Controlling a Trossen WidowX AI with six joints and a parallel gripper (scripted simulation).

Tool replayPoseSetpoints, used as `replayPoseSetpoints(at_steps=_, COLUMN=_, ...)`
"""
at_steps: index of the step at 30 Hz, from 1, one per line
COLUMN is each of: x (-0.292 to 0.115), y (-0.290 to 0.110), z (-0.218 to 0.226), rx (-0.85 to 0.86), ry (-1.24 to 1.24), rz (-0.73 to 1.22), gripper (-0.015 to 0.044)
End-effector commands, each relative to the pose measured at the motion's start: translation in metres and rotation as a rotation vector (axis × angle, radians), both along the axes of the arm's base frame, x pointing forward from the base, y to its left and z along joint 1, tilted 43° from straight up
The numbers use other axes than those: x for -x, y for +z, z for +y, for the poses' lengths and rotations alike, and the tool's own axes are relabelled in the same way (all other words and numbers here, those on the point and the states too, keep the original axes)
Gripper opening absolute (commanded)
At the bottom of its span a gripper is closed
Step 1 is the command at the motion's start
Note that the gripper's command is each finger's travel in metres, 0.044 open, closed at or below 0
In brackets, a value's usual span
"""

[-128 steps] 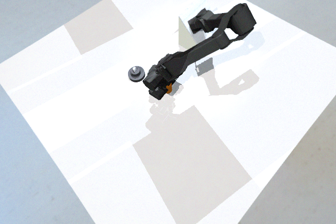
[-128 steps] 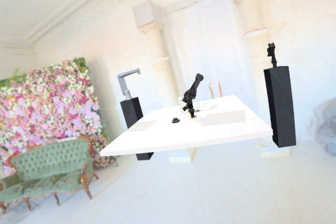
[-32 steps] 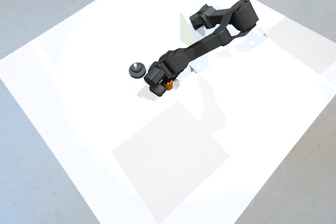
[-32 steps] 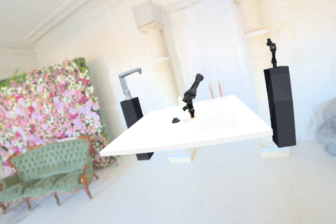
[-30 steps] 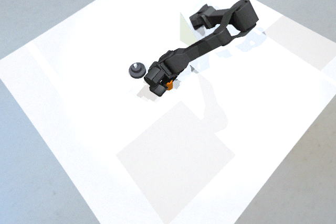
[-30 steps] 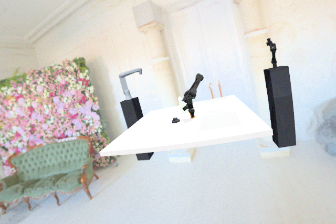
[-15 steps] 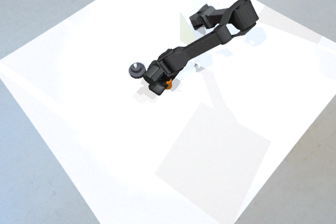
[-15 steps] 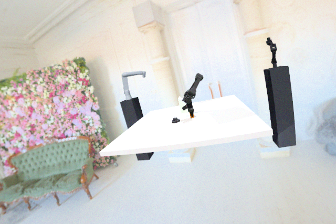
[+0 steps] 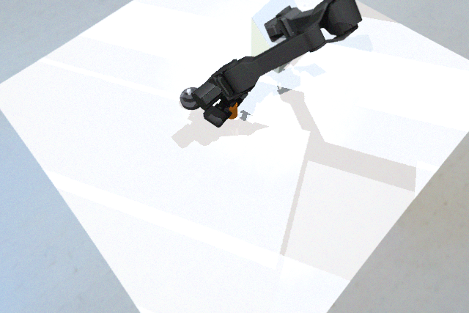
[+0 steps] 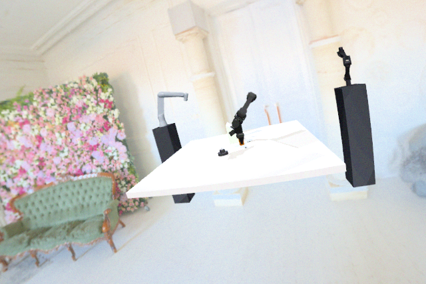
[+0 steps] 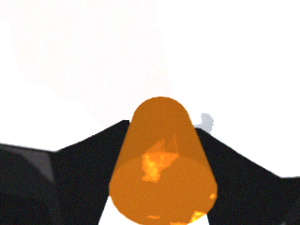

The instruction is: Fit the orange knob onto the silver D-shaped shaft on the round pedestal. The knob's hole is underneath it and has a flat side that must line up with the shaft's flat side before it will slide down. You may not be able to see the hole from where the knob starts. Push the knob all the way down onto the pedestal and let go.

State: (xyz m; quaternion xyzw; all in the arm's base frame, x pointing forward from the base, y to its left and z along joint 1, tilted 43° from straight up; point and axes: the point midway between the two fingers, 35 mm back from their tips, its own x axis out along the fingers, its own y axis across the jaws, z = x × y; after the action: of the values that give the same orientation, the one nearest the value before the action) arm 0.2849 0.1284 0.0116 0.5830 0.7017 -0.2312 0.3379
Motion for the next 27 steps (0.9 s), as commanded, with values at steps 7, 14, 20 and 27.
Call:
replayPoseSetpoints(at_steps=7, x=-0.010, y=0.023, z=-0.022, rx=0.006, ry=0.000, rz=-0.015, gripper=0.0000)
replayPoseSetpoints(at_steps=14, x=-0.012, y=0.038, z=-0.037, rx=0.005, ry=0.002, rz=-0.010, gripper=0.0000)
replayPoseSetpoints(at_steps=20, x=-0.013, y=0.051, z=-0.050, rx=0.002, ry=0.004, rz=-0.006, gripper=0.0000)
replayPoseSetpoints(at_steps=27, x=-0.013, y=0.067, z=-0.066, rx=-0.005, ry=0.006, rz=-0.001, gripper=0.0000)
